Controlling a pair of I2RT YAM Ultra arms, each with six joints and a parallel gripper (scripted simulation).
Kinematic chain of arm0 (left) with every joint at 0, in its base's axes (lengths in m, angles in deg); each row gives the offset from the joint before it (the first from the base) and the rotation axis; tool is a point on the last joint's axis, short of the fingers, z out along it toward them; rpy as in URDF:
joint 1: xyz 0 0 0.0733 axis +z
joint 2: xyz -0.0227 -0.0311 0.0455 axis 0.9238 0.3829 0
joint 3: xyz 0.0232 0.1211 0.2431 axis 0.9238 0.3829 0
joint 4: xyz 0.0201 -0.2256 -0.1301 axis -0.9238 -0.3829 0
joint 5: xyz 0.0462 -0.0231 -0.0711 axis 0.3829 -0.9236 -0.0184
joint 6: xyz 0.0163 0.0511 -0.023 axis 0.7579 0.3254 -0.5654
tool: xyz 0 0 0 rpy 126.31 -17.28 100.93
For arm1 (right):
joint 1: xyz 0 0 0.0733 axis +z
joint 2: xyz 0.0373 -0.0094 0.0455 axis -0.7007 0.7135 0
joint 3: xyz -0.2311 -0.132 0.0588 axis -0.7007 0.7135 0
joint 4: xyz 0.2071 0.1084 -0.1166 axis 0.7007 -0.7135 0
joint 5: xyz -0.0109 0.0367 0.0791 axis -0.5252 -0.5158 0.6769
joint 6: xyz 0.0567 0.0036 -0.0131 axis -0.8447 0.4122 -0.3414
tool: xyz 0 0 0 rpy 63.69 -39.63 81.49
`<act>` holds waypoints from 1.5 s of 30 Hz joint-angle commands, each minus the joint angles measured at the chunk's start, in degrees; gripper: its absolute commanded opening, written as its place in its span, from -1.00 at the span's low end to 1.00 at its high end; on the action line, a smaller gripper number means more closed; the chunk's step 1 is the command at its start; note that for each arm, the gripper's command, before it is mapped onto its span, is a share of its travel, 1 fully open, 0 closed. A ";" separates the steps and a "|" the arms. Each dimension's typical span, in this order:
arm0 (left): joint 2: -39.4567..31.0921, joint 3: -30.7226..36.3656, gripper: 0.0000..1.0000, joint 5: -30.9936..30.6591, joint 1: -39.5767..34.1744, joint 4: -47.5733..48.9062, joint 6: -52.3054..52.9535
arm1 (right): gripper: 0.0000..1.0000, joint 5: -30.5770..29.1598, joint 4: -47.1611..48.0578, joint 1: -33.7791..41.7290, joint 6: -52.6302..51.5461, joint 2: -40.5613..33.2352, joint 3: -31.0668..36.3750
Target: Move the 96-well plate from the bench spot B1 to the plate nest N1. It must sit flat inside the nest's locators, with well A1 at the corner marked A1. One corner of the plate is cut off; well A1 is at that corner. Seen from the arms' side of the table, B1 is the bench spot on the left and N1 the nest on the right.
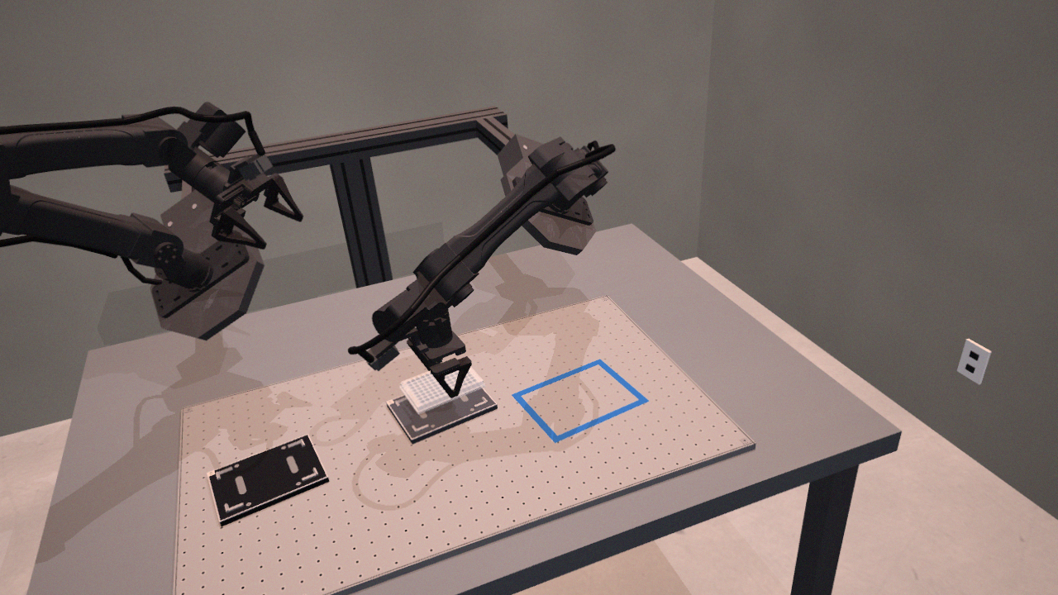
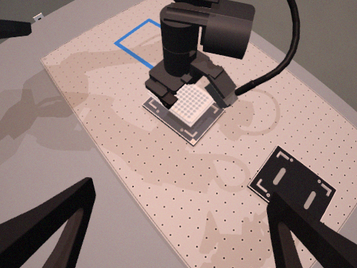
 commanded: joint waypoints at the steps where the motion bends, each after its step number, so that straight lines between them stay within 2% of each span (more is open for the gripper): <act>1: -0.24 -1.75 0.58 -0.51 -1.37 -0.89 -0.59 | 1.00 -0.24 -1.03 0.74 -0.43 1.15 -2.02; 10: 0.89 -4.36 0.58 -0.80 -2.74 -3.09 -1.59 | 1.00 -0.24 -1.08 0.39 -0.47 1.18 -1.42; 16: 1.53 -2.23 0.58 -0.17 -1.84 1.00 0.86 | 1.00 -0.24 -1.08 0.39 -0.47 1.18 -1.42; 45: 0.32 -0.73 0.58 -0.09 -1.08 2.15 1.34 | 1.00 -0.24 -1.08 0.39 -0.47 1.18 -1.42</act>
